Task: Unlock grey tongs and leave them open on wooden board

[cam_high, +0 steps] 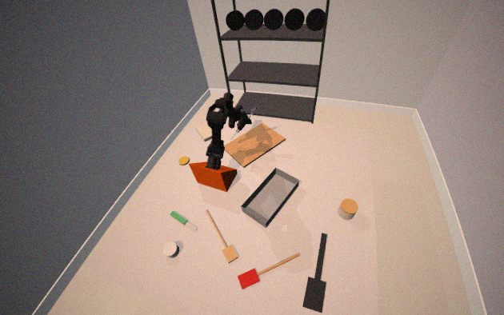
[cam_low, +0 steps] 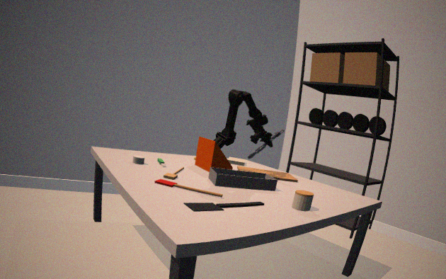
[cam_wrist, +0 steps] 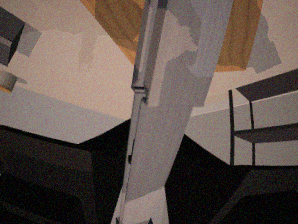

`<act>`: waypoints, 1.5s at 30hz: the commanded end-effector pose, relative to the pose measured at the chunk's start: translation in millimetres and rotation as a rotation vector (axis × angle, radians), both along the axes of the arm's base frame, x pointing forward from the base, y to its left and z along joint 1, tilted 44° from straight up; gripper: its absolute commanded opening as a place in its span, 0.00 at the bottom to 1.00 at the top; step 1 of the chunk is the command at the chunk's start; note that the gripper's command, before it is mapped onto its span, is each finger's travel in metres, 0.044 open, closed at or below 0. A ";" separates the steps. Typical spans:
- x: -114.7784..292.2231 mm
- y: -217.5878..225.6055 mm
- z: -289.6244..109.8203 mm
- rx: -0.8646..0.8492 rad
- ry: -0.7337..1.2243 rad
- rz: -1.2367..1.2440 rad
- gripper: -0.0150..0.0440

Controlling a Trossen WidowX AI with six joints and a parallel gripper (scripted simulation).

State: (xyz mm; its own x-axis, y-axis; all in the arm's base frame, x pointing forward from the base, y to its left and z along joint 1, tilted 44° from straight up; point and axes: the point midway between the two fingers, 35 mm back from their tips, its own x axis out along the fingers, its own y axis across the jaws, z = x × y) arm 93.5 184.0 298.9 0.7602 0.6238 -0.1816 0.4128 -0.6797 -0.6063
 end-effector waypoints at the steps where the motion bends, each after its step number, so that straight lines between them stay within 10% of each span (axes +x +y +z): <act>1: 0.8 -0.9 1.0 0.009 0.001 -0.009 0.00; 45: 15.1 38.5 -28.2 -0.340 0.244 0.258 0.00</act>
